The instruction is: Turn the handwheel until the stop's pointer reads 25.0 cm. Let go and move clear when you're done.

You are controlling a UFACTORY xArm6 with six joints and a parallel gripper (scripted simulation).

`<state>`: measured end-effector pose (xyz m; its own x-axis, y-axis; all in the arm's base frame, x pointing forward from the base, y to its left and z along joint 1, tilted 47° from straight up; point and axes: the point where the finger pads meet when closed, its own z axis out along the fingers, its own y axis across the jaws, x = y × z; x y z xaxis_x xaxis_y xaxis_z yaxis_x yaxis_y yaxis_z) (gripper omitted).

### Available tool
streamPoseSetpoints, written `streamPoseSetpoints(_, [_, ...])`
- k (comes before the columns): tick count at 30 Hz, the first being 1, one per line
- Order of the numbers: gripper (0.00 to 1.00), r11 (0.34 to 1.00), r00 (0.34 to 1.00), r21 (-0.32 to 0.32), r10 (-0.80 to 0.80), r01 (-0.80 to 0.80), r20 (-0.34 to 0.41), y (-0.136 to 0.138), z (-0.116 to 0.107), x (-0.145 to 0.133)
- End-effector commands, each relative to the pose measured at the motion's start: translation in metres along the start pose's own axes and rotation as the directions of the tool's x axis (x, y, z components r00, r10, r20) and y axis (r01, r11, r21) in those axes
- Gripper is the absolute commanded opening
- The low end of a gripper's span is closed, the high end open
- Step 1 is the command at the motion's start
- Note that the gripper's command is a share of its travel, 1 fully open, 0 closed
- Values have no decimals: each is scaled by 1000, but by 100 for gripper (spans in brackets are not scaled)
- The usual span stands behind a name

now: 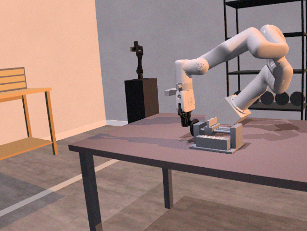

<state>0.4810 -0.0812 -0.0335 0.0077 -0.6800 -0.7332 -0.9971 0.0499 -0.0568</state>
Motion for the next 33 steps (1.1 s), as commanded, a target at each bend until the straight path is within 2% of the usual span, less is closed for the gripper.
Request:
streamPoseSetpoints(1, [6,1000,1000,1,0,0,-1,5,-3,0])
streamPoseSetpoints(33, [6,1000,1000,1,0,0,-1,25,0,0])
